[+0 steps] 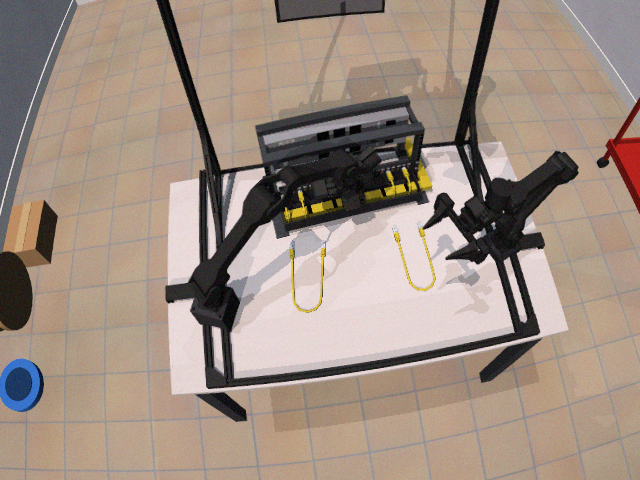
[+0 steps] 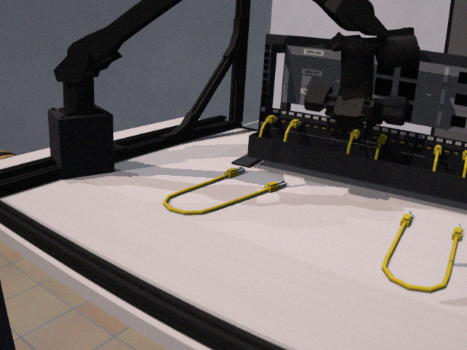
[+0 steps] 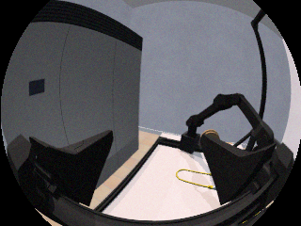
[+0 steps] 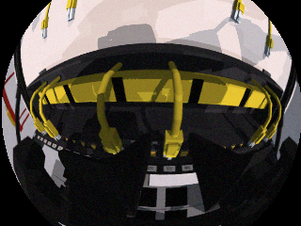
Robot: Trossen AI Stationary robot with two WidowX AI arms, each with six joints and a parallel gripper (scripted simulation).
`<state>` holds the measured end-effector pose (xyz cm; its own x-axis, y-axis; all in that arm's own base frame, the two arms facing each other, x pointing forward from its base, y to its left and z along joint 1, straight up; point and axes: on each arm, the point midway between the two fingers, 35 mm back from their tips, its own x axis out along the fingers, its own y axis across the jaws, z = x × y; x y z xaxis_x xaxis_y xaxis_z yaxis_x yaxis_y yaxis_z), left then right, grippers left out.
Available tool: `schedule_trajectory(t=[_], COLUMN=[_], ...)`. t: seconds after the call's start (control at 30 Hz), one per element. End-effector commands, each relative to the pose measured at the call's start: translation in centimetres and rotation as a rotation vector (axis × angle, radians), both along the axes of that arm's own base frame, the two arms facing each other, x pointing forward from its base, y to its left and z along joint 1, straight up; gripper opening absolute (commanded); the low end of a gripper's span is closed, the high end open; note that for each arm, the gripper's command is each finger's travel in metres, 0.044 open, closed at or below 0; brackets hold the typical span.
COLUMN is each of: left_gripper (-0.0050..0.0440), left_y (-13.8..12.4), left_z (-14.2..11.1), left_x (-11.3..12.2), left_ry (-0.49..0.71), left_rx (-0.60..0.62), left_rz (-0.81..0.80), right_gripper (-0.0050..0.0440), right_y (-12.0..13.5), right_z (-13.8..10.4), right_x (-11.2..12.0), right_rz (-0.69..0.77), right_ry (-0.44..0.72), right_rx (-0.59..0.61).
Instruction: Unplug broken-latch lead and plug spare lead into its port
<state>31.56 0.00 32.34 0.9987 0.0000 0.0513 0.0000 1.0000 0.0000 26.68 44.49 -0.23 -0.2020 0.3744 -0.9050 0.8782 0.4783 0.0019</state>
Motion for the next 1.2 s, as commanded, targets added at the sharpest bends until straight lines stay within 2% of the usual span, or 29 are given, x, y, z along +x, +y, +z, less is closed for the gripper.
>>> schedule_trajectory(t=[0.0, 0.03, 0.07, 1.17], left_gripper=[0.044, 0.044, 0.044, 0.044], left_y=[0.0, 0.0, 0.0, 0.0], left_z=[0.0, 0.0, 0.0, 0.0], left_x=[0.0, 0.0, 0.0, 0.0], left_ry=[0.0, 0.0, 0.0, 0.0], left_rx=[0.0, 0.0, 0.0, 0.0], left_rz=[0.0, 0.0, 0.0, 0.0], right_gripper=[0.0176, 0.0176, 0.0, 0.0], right_y=[-0.02, -0.02, 0.0, 0.0], right_z=[-0.22, -0.22, 0.0, -0.03], right_x=[-0.01, -0.01, 0.0, -0.01], right_rz=[-0.002, -0.002, 0.0, -0.001], right_ry=[0.0, 0.0, 0.0, 0.001], right_rx=[-0.004, -0.004, 0.0, 0.0])
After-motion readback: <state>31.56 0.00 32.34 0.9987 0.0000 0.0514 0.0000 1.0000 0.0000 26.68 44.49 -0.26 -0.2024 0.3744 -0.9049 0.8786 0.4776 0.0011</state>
